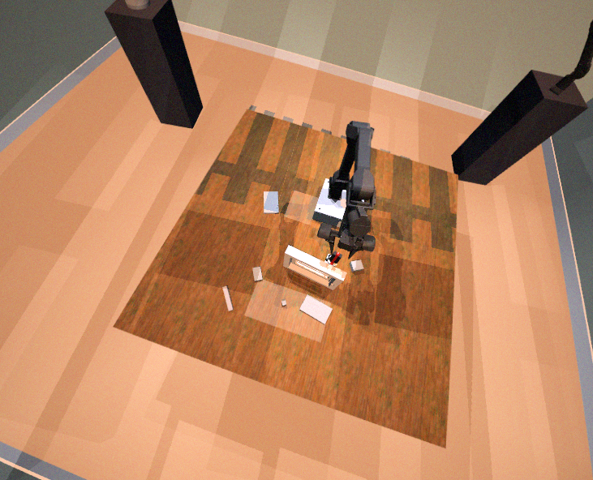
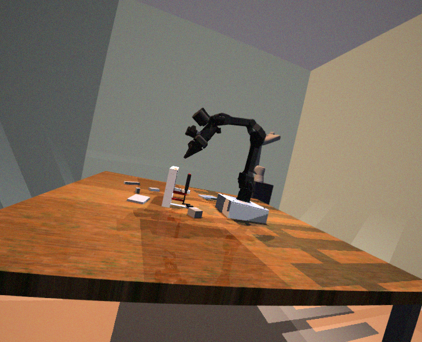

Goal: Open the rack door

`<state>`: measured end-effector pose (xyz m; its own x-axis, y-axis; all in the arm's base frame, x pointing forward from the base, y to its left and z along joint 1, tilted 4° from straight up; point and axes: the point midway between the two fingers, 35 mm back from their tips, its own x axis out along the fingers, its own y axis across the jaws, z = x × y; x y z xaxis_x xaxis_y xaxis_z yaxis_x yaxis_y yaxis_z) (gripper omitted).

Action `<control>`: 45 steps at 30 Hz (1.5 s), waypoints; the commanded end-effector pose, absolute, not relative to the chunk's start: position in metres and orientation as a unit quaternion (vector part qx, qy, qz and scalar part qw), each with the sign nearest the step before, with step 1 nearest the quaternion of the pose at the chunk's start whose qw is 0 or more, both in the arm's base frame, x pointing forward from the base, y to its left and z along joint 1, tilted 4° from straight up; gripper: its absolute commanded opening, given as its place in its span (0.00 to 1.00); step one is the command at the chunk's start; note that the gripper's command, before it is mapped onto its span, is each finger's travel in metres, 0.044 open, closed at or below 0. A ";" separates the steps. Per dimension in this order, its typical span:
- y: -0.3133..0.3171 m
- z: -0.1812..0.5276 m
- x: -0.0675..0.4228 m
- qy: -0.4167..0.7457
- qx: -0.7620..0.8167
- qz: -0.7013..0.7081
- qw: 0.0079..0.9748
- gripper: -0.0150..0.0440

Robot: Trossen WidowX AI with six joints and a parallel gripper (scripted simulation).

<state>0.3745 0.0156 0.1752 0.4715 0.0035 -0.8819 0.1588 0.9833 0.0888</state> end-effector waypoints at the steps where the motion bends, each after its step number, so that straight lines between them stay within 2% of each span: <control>1: 0.018 0.165 0.374 0.551 0.086 -0.054 0.828 0.74; 19: 0.023 0.132 0.354 0.712 0.094 -0.109 0.688 0.74; 45: 0.023 0.097 0.355 0.713 0.094 -0.110 0.686 0.74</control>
